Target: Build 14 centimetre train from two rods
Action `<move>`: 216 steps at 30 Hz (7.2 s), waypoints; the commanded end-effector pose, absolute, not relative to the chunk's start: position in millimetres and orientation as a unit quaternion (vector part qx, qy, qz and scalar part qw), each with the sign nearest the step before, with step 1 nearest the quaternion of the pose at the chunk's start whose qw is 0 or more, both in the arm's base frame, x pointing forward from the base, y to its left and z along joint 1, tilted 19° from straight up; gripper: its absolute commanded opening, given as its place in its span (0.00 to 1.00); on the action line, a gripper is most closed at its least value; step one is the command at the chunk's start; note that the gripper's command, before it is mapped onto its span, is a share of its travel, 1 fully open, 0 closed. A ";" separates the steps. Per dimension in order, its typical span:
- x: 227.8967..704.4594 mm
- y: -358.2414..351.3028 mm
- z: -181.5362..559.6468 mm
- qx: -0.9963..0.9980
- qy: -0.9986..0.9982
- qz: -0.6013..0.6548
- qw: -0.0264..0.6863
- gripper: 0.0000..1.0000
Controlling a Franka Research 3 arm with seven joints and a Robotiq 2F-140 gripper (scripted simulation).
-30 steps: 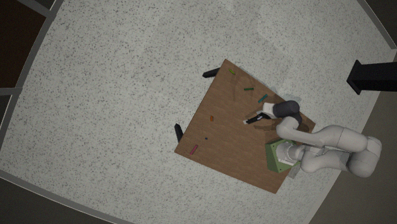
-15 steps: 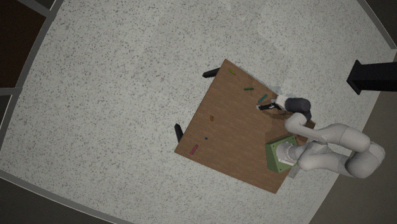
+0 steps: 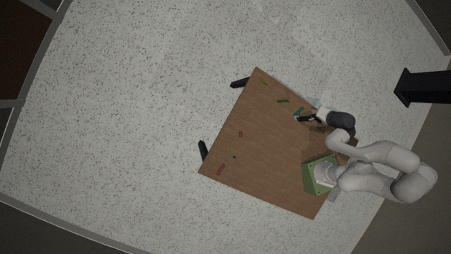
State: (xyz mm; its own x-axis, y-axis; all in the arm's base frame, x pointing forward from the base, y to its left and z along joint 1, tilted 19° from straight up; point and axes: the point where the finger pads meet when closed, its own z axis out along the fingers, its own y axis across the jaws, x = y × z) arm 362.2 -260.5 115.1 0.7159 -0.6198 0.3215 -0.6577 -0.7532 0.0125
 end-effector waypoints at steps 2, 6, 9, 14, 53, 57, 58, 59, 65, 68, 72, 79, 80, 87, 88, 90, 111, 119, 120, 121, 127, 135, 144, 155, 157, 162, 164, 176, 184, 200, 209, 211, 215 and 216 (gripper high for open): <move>363.6 -260.8 115.2 0.921 -0.352 0.154 0.063 1.00; 363.6 -260.8 115.2 0.921 -0.352 0.154 0.063 1.00; 363.6 -260.8 115.2 0.921 -0.352 0.154 0.063 1.00; 363.6 -260.8 115.2 0.921 -0.352 0.154 0.063 1.00; 363.6 -260.8 115.2 0.921 -0.352 0.154 0.063 1.00; 363.6 -260.8 115.2 0.921 -0.352 0.154 0.063 1.00; 363.6 -260.8 115.2 0.921 -0.352 0.154 0.063 1.00; 363.6 -260.8 115.2 0.921 -0.352 0.154 0.063 1.00; 363.6 -260.8 115.2 0.921 -0.352 0.154 0.063 1.00; 363.6 -260.8 115.2 0.921 -0.352 0.154 0.063 1.00; 363.6 -260.8 115.2 0.921 -0.352 0.154 0.063 1.00; 363.6 -260.8 115.2 0.921 -0.352 0.154 0.063 1.00; 363.6 -260.8 115.2 0.921 -0.352 0.154 0.063 1.00; 363.6 -260.8 115.2 0.921 -0.352 0.154 0.063 1.00; 363.6 -260.8 115.2 0.921 -0.352 0.154 0.063 1.00; 363.6 -260.8 115.2 0.921 -0.352 0.154 0.063 1.00; 378.1 -264.2 120.3 0.827 -0.536 0.164 0.034 1.00; 381.9 -265.0 121.5 0.797 -0.580 0.165 0.025 1.00; 383.5 -265.3 122.1 0.783 -0.599 0.166 0.022 1.00; 384.2 -265.4 122.3 0.778 -0.606 0.166 0.021 1.00; 387.9 -266.0 123.5 0.745 -0.646 0.167 0.013 1.00; 392.3 -266.6 124.9 0.704 -0.690 0.168 0.003 1.00; 398.4 -267.2 126.7 0.645 -0.746 0.168 -0.010 1.00; 405.1 -267.8 128.7 0.574 -0.801 0.166 -0.024 1.00; 406.4 -267.8 129.0 0.561 -0.811 0.166 -0.026 1.00; 409.5 -268.0 129.9 0.526 -0.834 0.165 -0.033 1.00; 410.8 -268.1 130.3 0.512 -0.842 0.164 -0.036 1.00; 418.2 -268.3 132.3 0.427 -0.889 0.161 -0.051 1.00; 423.4 -268.2 133.6 0.366 -0.915 0.157 -0.061 1.00; 433.6 -267.9 136.2 0.241 -0.956 0.148 -0.081 1.00; 439.4 -267.5 137.6 0.170 -0.971 0.142 -0.091 1.00; 440.8 -267.4 137.9 0.153 -0.974 0.141 -0.094 1.00; 443.5 -267.2 138.5 0.119 -0.978 0.137 -0.098 1.00; 444.2 -267.1 138.7 0.110 -0.979 0.137 -0.100 1.00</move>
